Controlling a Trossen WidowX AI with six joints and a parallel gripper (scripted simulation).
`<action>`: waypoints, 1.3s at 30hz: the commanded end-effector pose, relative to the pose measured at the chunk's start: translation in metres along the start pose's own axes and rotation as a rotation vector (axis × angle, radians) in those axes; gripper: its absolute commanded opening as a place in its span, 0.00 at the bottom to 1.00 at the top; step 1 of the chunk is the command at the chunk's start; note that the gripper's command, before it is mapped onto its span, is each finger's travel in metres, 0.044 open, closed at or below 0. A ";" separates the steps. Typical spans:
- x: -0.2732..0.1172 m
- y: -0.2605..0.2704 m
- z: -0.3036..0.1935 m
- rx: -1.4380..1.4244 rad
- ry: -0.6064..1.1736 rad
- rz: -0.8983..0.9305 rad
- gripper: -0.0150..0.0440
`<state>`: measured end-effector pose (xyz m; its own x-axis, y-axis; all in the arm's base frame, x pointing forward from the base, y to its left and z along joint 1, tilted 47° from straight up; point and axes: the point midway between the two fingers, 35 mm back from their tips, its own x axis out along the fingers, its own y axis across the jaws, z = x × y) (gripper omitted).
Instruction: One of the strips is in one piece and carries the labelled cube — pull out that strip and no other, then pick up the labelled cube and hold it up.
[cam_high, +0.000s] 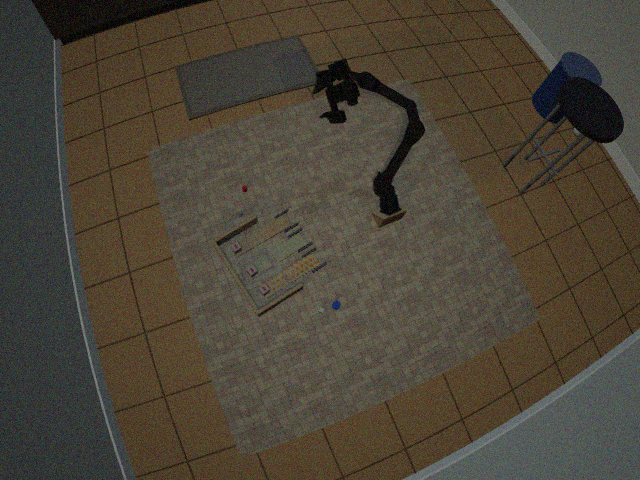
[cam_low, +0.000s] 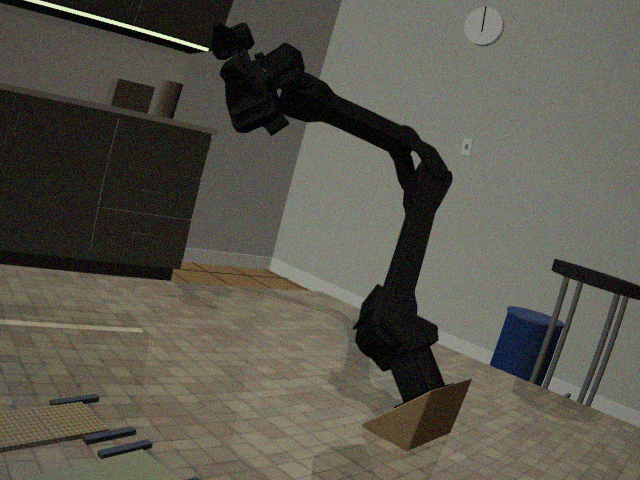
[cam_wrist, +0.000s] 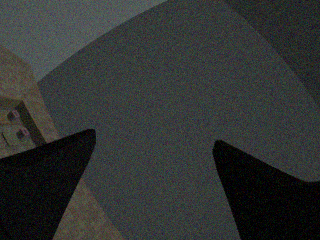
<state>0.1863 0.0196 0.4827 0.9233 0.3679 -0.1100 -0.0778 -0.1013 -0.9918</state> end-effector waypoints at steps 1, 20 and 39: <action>0.002 0.001 -0.002 0.012 0.004 0.004 0.93; 0.177 0.200 -0.067 0.829 0.538 0.350 0.93; 0.186 0.336 0.011 0.932 1.063 -0.078 0.93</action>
<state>0.3464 0.0549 0.1470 0.7445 -0.4785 -0.4656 0.0201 0.7132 -0.7007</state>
